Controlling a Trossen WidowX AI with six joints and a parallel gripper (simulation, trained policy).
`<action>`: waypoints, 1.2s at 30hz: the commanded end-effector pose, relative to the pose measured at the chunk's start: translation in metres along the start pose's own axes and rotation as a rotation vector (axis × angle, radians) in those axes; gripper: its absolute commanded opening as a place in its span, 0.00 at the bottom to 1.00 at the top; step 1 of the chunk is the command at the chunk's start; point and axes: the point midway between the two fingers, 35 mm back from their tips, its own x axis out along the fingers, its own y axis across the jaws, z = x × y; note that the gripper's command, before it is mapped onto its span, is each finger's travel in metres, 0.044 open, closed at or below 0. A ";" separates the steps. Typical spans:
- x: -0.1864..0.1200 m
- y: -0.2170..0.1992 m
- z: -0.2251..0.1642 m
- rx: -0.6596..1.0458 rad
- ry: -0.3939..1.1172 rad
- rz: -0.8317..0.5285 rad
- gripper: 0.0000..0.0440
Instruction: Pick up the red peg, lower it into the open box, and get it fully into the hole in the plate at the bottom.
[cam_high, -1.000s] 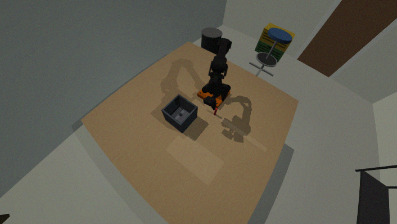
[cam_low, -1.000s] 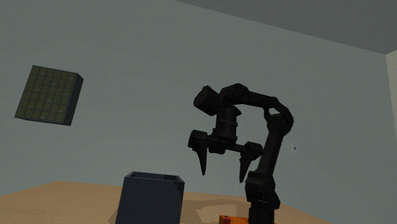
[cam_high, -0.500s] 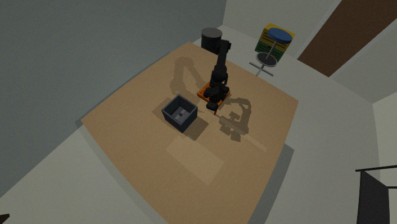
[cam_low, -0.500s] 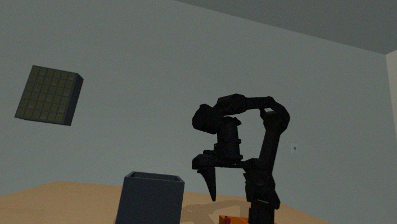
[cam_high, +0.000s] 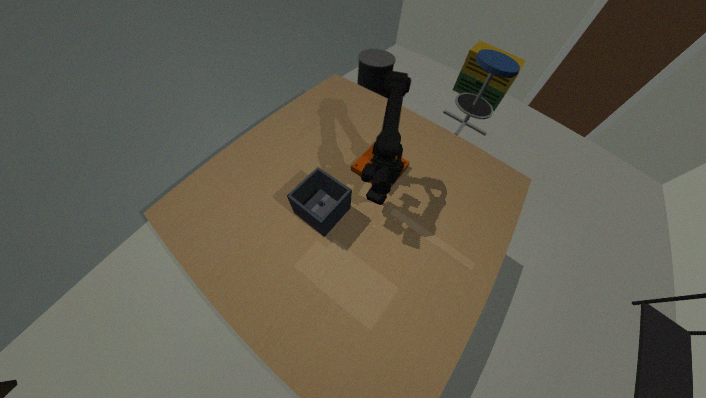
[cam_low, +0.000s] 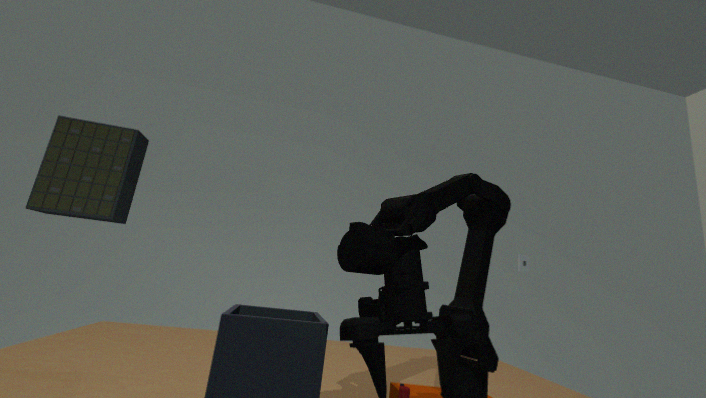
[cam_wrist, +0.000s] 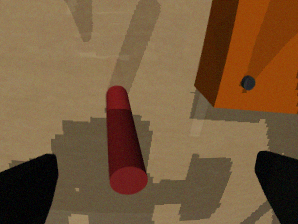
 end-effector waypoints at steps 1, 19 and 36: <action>0.008 0.001 0.003 -0.006 -0.011 -0.001 1.00; 0.034 0.018 0.001 -0.072 -0.028 0.018 0.16; -0.012 0.041 -0.025 -0.097 0.095 0.168 0.00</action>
